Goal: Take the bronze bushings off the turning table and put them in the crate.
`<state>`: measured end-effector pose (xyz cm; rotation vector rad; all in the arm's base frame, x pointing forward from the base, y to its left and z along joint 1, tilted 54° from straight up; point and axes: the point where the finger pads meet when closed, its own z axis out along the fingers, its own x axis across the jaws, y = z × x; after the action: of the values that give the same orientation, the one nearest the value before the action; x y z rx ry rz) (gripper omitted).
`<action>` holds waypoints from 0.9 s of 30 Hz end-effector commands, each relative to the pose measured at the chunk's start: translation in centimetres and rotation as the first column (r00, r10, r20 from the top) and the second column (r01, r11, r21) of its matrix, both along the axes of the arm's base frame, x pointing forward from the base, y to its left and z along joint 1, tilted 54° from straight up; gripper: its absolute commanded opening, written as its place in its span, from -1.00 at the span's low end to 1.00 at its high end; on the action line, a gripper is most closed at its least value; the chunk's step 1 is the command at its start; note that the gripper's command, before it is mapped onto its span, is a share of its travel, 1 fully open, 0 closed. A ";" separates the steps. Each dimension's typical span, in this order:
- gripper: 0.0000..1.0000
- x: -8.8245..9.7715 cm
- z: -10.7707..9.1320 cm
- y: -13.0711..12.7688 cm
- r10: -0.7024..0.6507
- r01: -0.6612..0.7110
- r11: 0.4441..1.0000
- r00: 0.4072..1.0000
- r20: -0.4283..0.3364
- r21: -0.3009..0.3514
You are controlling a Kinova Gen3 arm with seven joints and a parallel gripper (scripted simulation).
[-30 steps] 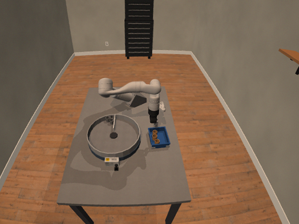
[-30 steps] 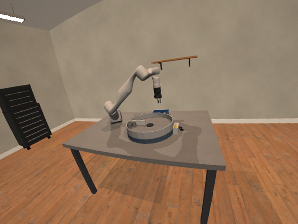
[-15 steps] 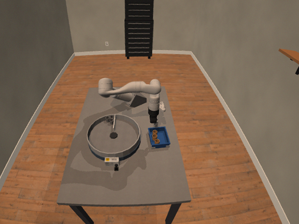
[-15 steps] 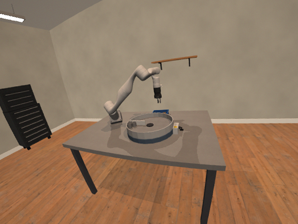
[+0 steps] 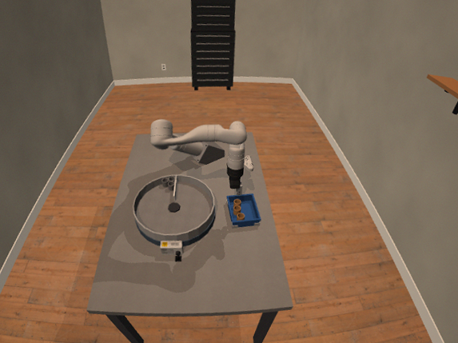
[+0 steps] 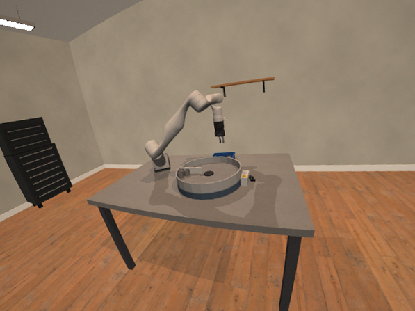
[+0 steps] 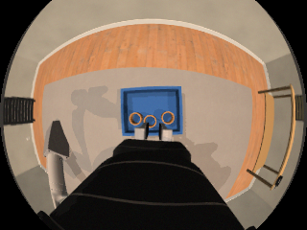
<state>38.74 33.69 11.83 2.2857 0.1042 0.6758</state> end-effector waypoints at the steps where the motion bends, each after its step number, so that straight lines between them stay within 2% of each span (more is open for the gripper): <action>1: -0.05 -0.1 0.0 0.1 0.002 -0.002 1.000 1.000 0.000 0.001; 18: -0.05 -0.1 0.0 0.1 0.002 -0.002 1.000 1.000 0.000 0.001; 19: 1.00 -0.1 0.0 0.1 0.002 -0.002 1.000 1.000 0.000 0.001; 27: 1.00 -0.1 0.0 0.1 0.002 -0.002 1.000 1.000 0.000 0.001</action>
<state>38.74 33.69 11.83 2.2857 0.1042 0.6758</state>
